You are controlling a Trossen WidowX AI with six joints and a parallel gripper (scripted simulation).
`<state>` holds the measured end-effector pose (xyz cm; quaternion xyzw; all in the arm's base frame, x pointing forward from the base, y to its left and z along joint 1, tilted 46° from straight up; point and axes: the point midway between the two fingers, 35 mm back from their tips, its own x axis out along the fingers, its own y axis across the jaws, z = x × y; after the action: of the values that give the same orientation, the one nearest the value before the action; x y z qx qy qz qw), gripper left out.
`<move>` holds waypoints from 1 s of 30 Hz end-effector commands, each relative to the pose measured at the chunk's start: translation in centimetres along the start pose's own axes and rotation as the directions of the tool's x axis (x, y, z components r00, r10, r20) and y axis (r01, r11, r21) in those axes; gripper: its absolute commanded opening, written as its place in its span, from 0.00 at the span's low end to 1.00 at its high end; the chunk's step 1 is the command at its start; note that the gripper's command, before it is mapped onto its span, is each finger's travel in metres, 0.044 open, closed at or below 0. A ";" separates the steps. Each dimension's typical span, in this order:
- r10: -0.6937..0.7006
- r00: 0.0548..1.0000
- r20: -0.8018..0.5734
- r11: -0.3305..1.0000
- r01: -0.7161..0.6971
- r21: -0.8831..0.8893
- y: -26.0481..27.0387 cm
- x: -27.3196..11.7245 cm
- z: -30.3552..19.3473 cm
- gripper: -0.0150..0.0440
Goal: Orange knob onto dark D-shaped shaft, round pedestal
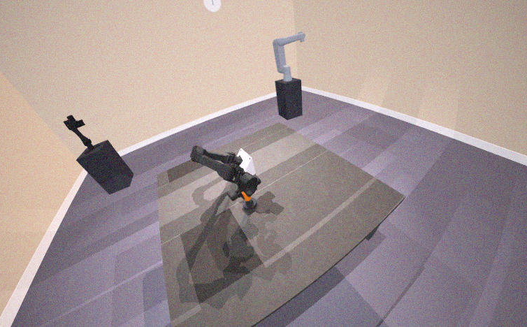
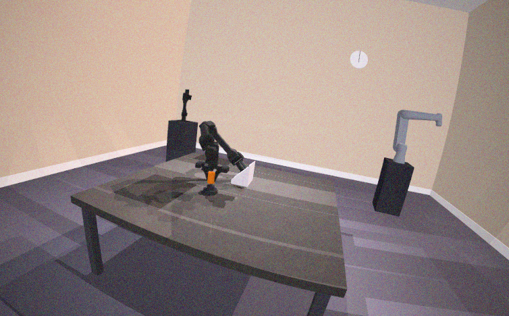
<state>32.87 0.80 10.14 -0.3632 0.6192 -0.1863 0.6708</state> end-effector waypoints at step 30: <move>-0.004 1.000 0.007 0.980 0.005 -0.198 0.0 -0.3 0.0 0.25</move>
<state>32.67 0.91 10.22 -0.4069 0.6296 -0.1455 0.6457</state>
